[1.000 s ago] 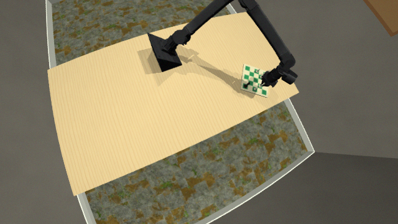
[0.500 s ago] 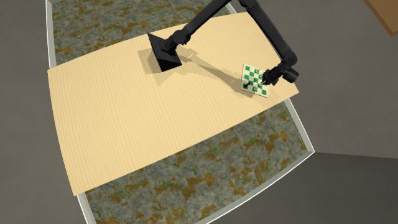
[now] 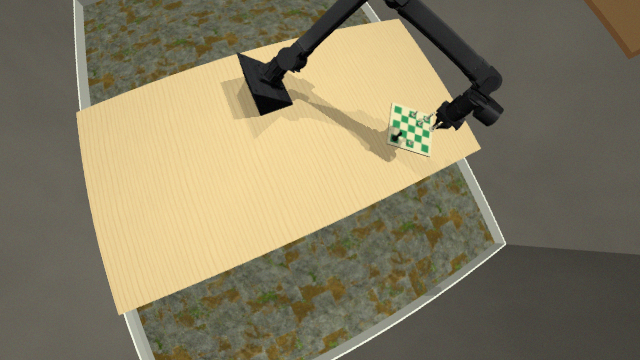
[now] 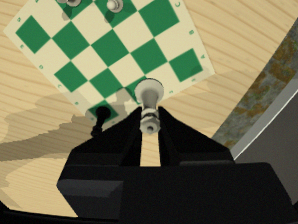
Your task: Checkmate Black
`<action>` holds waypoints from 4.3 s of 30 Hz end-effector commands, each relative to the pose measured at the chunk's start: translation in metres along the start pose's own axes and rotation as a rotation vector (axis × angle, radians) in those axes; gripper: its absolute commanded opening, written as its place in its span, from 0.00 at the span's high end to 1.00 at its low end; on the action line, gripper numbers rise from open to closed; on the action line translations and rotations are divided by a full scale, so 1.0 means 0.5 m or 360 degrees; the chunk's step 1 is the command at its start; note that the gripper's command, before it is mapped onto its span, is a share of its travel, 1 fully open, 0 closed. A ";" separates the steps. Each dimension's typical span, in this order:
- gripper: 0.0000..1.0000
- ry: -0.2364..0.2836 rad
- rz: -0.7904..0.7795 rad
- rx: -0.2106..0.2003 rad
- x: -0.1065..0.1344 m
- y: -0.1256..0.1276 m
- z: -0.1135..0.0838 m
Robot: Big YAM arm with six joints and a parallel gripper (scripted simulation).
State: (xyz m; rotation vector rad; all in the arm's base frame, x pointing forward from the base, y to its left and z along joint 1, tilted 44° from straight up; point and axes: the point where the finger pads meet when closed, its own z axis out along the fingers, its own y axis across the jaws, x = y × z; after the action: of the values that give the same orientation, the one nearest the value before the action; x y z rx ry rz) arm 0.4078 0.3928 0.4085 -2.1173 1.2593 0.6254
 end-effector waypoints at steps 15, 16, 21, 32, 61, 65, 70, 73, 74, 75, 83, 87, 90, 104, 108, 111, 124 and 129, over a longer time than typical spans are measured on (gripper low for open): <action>1.00 -0.0011 0.0315 0.0042 0.061 0.104 -0.031; 1.00 -0.0011 0.0357 0.0042 0.069 0.118 -0.030; 1.00 -0.0006 0.0389 0.0032 0.080 0.124 -0.023; 1.00 -0.0006 0.0376 -0.0030 0.070 0.131 0.015; 1.00 0.0003 0.0381 -0.0036 0.073 0.137 0.198; 1.00 0.0002 0.0381 -0.0036 0.073 0.137 0.212; 1.00 -0.0004 0.0371 -0.0025 0.067 0.134 0.207; 1.00 -0.0006 0.0369 -0.0023 0.059 0.139 0.197; 1.00 -0.0006 0.0369 -0.0023 0.059 0.139 0.197; 1.00 -0.0006 0.0369 -0.0023 0.059 0.139 0.197; 1.00 -0.0006 0.0368 -0.0023 0.059 0.139 0.197; 1.00 -0.0006 0.0368 -0.0023 0.059 0.139 0.197; 1.00 -0.0006 0.0368 -0.0023 0.059 0.139 0.197; 1.00 -0.0006 0.0368 -0.0023 0.059 0.139 0.197; 1.00 -0.0006 0.0368 -0.0023 0.060 0.139 0.197; 1.00 -0.0005 0.0367 -0.0026 0.062 0.140 0.198; 1.00 -0.0005 0.0358 -0.0027 0.065 0.142 0.200; 1.00 -0.0005 0.0357 -0.0027 0.065 0.142 0.200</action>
State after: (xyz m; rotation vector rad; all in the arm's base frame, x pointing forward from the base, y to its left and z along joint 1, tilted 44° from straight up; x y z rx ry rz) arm 0.3570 0.4094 0.2994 -1.9889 1.5220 0.7313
